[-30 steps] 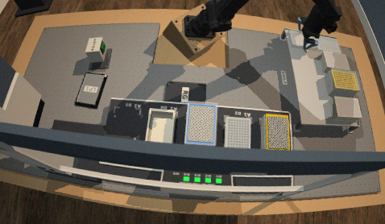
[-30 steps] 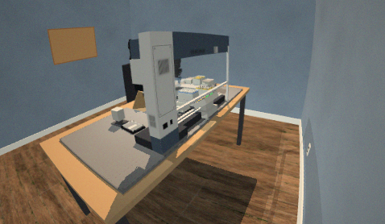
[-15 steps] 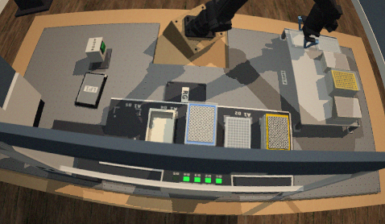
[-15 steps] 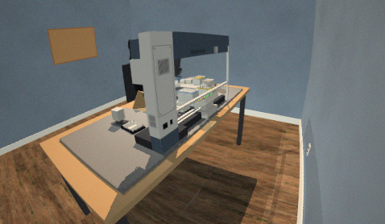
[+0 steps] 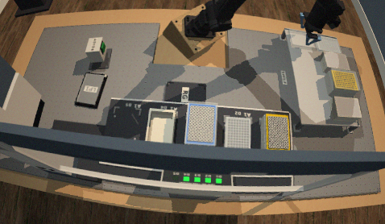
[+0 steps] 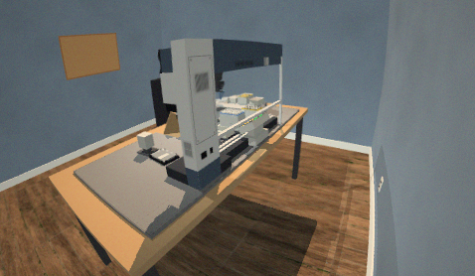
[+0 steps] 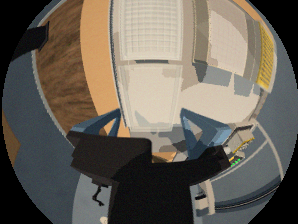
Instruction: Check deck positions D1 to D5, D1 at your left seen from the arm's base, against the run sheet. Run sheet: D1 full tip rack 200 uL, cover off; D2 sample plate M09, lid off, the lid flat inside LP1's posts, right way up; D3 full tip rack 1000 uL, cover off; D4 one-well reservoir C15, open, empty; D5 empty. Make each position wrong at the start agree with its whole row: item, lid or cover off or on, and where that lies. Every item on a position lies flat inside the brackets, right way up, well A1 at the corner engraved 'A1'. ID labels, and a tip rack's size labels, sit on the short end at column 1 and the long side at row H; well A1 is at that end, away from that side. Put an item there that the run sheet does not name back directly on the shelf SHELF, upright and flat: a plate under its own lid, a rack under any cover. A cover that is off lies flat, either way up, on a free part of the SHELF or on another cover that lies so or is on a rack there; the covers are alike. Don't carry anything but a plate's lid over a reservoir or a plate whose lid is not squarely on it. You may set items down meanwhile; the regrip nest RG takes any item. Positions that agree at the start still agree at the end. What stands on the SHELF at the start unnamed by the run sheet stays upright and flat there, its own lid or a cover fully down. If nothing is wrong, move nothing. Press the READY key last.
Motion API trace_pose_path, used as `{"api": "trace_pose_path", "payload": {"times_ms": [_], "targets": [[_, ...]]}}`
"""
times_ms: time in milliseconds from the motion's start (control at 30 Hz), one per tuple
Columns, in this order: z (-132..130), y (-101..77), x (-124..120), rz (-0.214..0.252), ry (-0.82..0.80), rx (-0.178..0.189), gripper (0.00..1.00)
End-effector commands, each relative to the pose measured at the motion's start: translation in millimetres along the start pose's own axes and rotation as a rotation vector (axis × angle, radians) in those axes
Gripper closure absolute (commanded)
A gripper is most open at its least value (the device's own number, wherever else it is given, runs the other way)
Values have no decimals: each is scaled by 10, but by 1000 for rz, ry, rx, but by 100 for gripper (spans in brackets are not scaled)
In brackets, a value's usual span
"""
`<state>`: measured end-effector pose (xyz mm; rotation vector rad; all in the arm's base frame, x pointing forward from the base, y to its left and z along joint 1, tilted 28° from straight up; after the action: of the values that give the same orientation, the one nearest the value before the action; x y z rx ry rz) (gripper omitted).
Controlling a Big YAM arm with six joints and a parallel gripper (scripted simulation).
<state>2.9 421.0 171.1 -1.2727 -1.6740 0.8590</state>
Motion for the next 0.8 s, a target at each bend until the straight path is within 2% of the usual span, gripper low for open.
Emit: {"api": "trace_pose_path", "payload": {"times_ms": [0,767], "targets": [[-55,-390,225,-78,27,0,0],[-58,-754,206,-80,28,3,0]]}}
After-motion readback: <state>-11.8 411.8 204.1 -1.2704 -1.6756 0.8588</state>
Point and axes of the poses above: the point where the finger pads meet when closed, its own y axis out along the fingers, its own z axis across the jaws, x = y × z, the point moved 4 cm from there along -y, back along the fingers, and after that the axes turned 14 degrees about -y, right-handed, at the moved point
